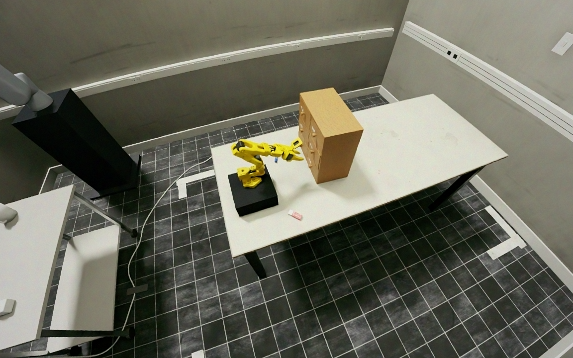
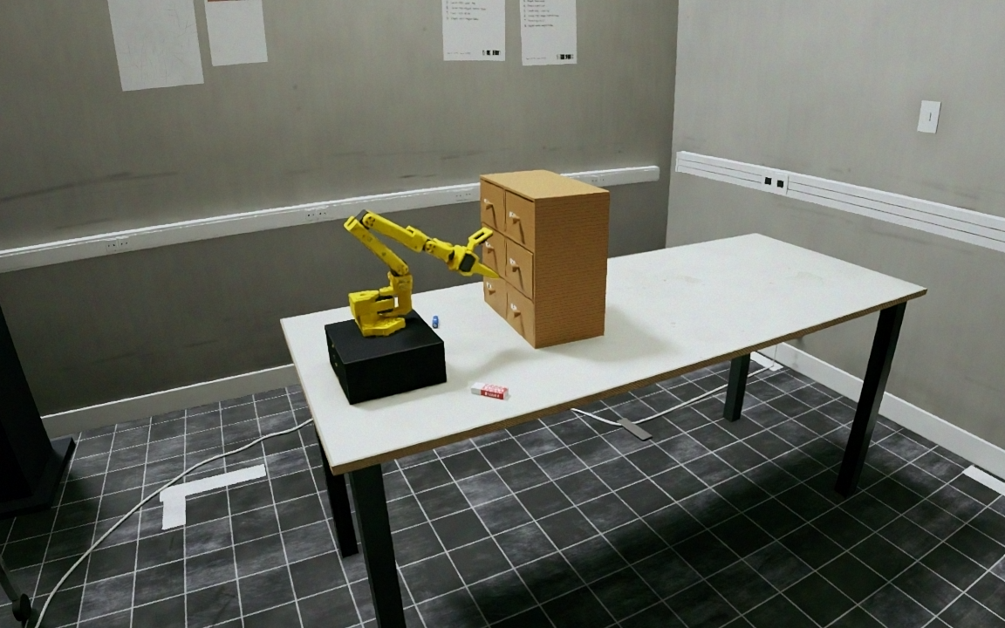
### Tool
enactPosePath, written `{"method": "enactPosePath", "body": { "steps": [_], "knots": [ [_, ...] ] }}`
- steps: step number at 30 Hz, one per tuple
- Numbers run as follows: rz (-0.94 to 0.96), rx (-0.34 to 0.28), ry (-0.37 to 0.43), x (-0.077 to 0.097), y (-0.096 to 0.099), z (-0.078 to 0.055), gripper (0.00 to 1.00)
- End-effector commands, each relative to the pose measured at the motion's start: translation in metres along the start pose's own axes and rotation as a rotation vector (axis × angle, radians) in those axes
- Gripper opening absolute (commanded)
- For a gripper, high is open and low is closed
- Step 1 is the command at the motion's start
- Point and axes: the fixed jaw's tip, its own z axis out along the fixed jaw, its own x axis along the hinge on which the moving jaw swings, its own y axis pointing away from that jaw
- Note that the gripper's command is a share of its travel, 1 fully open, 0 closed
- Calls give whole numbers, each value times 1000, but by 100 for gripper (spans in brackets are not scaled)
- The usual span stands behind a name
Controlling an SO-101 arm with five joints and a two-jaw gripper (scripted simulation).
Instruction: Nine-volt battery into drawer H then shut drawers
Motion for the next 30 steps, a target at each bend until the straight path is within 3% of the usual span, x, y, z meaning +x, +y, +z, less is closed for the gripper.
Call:
{"method": "enactPosePath", "body": {
  "steps": [1,10,30],
  "knots": [
    [-11,-4,69,10,1,-5,21],
    [-14,-4,175,22,0,-14,21],
    [-19,-7,445,57,-1,-45,21]
  ]
}}
